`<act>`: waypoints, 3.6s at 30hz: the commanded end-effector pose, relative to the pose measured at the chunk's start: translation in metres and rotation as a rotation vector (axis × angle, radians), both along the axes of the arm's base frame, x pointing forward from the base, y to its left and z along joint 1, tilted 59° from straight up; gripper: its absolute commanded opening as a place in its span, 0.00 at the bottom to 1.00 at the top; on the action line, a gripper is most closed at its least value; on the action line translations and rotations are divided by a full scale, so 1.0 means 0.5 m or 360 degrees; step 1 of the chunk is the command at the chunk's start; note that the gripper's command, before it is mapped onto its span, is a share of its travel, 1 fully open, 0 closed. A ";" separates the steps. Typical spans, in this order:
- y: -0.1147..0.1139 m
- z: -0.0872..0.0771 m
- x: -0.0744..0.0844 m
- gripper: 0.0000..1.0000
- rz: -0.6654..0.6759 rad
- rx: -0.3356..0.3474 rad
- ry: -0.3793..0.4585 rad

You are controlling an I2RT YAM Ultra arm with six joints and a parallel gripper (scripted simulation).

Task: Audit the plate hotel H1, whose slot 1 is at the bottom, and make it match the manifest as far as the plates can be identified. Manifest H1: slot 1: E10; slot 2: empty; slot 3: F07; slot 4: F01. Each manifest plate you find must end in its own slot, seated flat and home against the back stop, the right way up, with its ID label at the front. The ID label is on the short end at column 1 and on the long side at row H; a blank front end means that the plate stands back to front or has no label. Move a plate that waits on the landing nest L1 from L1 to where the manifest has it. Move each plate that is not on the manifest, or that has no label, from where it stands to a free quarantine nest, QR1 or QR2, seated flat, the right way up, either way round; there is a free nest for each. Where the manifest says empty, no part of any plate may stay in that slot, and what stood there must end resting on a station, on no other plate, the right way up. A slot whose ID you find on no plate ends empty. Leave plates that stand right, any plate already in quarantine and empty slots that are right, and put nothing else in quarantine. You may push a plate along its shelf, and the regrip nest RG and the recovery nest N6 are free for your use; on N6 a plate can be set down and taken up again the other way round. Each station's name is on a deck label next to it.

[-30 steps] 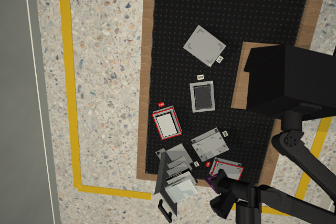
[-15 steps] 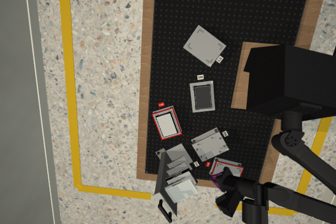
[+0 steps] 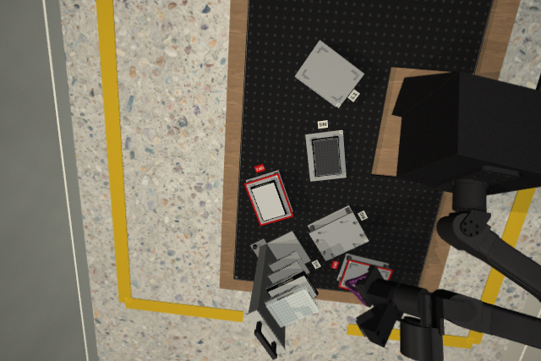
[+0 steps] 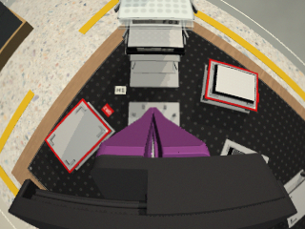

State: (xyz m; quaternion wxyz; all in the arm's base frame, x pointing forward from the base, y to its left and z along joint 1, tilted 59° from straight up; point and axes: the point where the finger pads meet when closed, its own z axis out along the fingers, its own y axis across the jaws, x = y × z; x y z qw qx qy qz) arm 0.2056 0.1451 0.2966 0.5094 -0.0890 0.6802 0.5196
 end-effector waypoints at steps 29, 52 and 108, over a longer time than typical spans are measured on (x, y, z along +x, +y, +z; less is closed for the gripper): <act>-0.008 -0.084 0.042 0.00 -0.0015 0.0001 0.0003; -0.071 -0.176 0.104 0.00 0.0163 -0.0226 -0.0184; -0.120 -0.247 0.146 0.00 0.0470 -0.0614 -0.0484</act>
